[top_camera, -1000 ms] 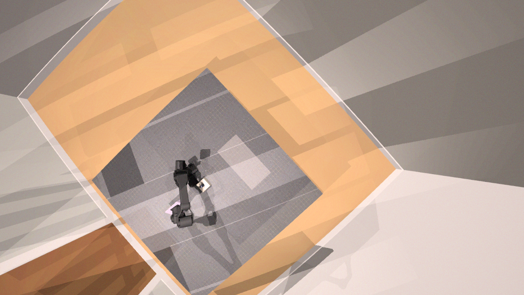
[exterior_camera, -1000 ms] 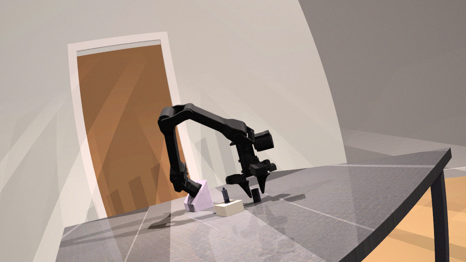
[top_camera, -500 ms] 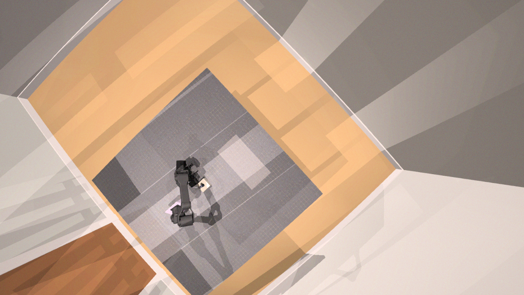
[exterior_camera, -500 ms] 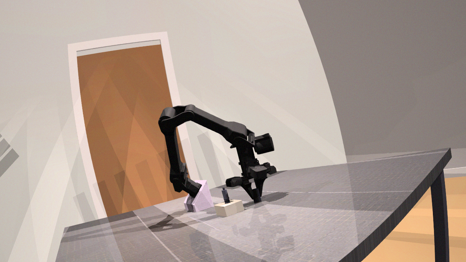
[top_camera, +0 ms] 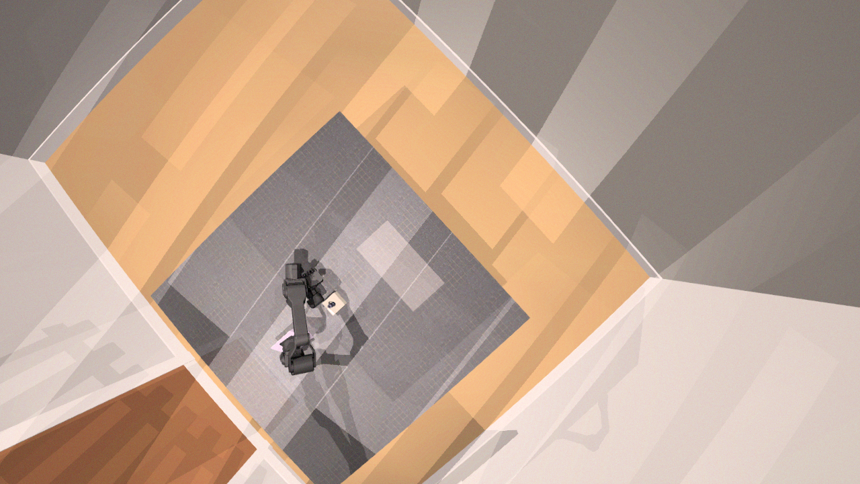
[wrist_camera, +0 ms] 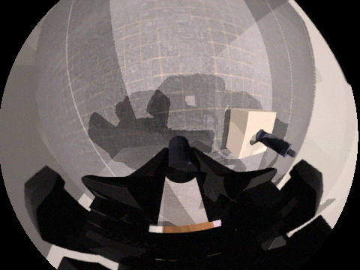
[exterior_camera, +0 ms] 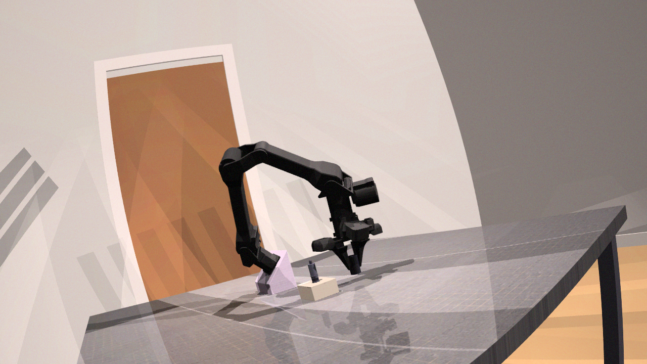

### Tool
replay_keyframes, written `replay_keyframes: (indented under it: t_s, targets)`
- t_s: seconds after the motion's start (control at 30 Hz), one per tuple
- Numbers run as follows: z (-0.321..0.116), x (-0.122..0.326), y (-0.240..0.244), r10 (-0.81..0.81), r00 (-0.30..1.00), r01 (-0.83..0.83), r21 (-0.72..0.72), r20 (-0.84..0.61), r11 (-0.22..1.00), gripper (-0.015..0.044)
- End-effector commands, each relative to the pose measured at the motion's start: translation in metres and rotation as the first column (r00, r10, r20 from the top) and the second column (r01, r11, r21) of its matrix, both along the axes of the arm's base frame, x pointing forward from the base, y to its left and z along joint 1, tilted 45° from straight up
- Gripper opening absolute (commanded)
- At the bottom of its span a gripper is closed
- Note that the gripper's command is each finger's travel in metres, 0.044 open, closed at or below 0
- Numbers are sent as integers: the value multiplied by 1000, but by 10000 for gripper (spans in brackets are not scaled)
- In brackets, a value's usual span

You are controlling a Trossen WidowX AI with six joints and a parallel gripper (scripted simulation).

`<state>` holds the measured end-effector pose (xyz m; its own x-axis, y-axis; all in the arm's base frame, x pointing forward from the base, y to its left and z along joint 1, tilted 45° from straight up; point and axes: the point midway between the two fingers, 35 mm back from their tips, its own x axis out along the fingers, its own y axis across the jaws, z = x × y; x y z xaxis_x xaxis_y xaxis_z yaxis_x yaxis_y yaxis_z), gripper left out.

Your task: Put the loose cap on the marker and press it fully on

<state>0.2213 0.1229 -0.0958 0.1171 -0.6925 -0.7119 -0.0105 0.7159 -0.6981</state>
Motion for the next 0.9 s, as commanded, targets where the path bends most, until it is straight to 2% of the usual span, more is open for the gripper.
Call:
replay_keyframes:
  t_s: [0.0, 0.3, 0.87]
  targets:
    - [11, -1, 13, -3, 1000, 3, 9, 5, 1000, 0]
    - [28, -5, 28, -3, 1000, 3, 9, 5, 1000, 0]
    - [80, 7, 12, -3, 1000, 3, 10, 4, 1000, 0]
